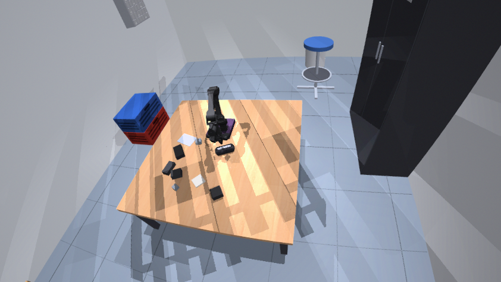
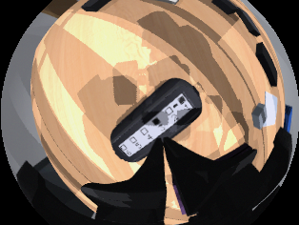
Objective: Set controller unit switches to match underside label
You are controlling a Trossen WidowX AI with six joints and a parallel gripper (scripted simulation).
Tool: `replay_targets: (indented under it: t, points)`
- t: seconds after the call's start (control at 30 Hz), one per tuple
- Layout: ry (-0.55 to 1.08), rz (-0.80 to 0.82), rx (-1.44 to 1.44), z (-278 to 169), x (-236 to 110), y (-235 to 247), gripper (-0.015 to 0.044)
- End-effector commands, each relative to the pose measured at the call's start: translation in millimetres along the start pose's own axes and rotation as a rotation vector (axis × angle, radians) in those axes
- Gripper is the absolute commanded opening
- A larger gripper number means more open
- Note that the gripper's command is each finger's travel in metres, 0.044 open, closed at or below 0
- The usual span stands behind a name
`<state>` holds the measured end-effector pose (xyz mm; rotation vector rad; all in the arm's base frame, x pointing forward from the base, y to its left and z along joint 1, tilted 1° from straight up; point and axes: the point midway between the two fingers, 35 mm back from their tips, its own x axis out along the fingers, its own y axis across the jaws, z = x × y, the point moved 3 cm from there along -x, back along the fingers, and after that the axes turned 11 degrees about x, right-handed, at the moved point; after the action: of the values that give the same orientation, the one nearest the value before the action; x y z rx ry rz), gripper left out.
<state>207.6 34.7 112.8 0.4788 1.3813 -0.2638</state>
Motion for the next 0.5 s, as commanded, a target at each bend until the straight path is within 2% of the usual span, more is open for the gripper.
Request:
replay_targets:
  t: [0.0,0.23,0.47]
  points:
    - [-0.036,0.044,-0.339,-6.1,-7.9,-8.4,0.0000]
    - [-0.103,0.069,-0.701,-10.1,-16.2,-15.5,0.0000]
    - [-0.110,0.070,-0.735,-10.5,-16.9,-16.1,0.0000]
